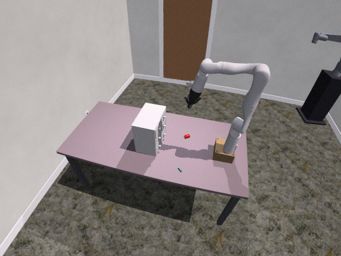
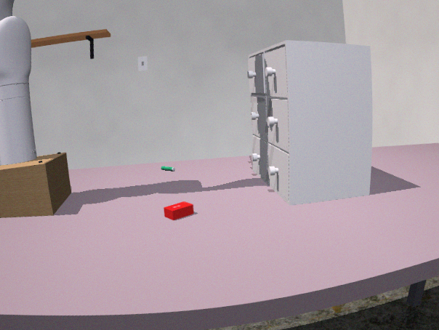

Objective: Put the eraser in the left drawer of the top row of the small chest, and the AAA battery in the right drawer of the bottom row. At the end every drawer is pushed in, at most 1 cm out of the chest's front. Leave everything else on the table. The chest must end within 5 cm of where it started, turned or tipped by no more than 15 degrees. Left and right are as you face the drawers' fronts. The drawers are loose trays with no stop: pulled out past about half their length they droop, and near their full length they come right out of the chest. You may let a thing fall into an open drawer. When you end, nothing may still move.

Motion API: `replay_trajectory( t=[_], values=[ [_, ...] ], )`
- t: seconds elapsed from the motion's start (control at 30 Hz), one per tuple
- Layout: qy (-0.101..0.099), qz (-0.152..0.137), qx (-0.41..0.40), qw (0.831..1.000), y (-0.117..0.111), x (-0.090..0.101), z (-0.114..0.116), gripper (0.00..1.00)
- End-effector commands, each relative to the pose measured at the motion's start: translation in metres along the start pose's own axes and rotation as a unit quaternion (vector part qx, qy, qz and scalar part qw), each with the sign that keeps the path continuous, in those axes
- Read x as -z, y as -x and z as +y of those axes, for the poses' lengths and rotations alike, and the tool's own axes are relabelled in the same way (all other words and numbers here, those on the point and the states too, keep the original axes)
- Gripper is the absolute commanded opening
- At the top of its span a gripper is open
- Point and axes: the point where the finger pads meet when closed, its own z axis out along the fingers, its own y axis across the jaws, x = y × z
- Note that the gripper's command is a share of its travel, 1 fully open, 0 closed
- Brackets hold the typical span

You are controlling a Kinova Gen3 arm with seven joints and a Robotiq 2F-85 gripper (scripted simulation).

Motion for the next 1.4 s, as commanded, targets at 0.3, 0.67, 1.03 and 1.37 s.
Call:
replay_trajectory(
  t=[0.3,0.67,1.03,1.37],
  values=[
    [-0.036,-0.010,-0.190,0.981,-0.021,-0.004,0.013,0.00],
    [-0.042,-0.033,-0.356,0.933,-0.038,-0.026,0.024,0.00],
    [-0.022,-0.056,-0.526,0.848,-0.053,-0.065,0.036,0.00],
    [0.014,-0.060,-0.654,0.754,-0.060,-0.108,0.047,0.00]
  ],
)
